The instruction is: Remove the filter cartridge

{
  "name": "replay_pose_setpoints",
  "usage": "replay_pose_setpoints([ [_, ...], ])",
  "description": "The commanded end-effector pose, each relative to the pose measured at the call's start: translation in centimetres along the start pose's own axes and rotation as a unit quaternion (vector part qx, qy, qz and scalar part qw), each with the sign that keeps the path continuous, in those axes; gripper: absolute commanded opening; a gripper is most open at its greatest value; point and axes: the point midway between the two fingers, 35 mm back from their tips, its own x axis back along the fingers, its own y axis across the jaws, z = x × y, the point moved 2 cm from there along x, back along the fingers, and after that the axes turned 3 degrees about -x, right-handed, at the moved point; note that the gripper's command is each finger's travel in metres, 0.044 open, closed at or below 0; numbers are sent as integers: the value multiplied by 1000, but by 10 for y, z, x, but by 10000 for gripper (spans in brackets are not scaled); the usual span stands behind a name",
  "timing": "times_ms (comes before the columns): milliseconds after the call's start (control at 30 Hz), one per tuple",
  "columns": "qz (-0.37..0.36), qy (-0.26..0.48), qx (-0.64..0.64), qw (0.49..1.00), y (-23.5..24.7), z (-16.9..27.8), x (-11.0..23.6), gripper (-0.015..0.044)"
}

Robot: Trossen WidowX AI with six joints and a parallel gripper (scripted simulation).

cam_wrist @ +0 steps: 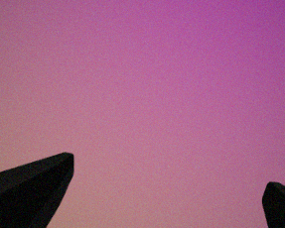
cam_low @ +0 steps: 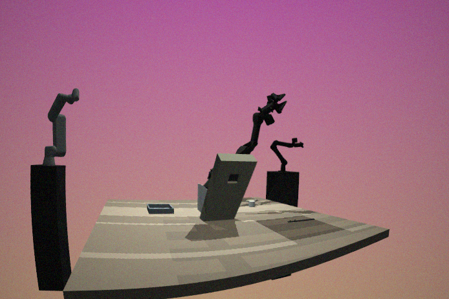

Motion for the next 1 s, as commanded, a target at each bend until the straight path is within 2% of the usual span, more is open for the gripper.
replay_pose_setpoints([
  [0,1,-1,1,1000,-1,0,0,374],
  [233,45,-22,40,998,-34,-15,10,190],
  [333,85,-29,44,995,-61,-23,18,115],
  [633,279,-19,40,959,-189,-34,79,115],
  [967,446,78,12,891,-303,9,179,115],
])
